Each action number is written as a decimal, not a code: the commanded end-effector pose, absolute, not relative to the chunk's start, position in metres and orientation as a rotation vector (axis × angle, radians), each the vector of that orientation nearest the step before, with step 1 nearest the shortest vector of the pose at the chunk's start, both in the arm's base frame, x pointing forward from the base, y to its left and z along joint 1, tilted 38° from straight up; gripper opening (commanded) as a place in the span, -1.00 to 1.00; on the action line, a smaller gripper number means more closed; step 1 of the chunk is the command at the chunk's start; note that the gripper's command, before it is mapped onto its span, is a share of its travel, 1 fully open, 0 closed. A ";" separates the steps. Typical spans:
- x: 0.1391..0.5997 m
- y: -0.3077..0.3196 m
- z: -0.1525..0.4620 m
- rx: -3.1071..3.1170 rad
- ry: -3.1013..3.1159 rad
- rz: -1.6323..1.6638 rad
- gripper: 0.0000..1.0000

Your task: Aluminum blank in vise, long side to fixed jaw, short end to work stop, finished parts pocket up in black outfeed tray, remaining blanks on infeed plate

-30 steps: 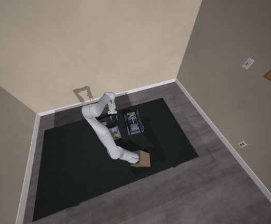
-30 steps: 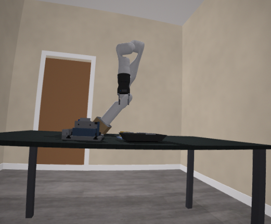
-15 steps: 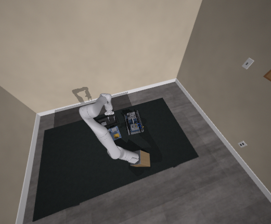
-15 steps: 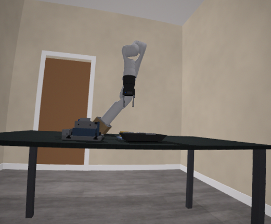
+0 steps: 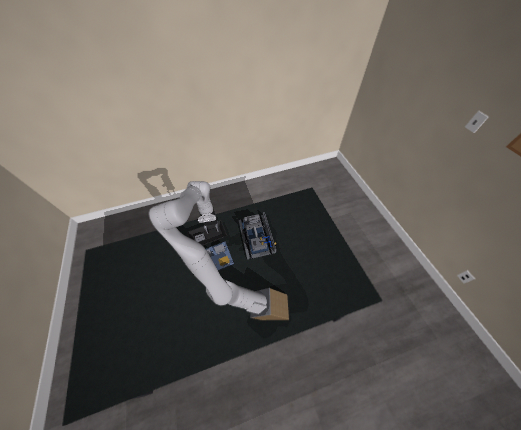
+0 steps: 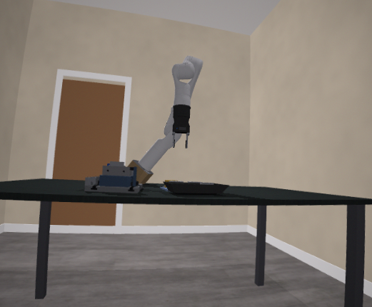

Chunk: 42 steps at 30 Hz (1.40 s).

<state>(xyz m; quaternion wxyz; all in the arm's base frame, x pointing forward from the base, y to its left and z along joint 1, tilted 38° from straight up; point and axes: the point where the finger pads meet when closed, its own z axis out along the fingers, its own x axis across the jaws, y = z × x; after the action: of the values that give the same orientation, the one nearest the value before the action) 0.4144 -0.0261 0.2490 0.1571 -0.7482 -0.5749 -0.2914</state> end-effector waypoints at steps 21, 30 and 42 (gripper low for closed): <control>0.423 0.002 0.259 -2.127 -1.706 -0.847 1.00; 0.424 0.009 0.261 -2.124 -1.719 -0.851 1.00; 0.424 0.010 0.261 -2.123 -1.720 -0.851 -1.00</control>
<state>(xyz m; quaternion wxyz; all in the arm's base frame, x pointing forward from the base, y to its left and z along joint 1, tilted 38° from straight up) 0.4241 0.0105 0.2608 0.1401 -0.7344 -0.5954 -0.2942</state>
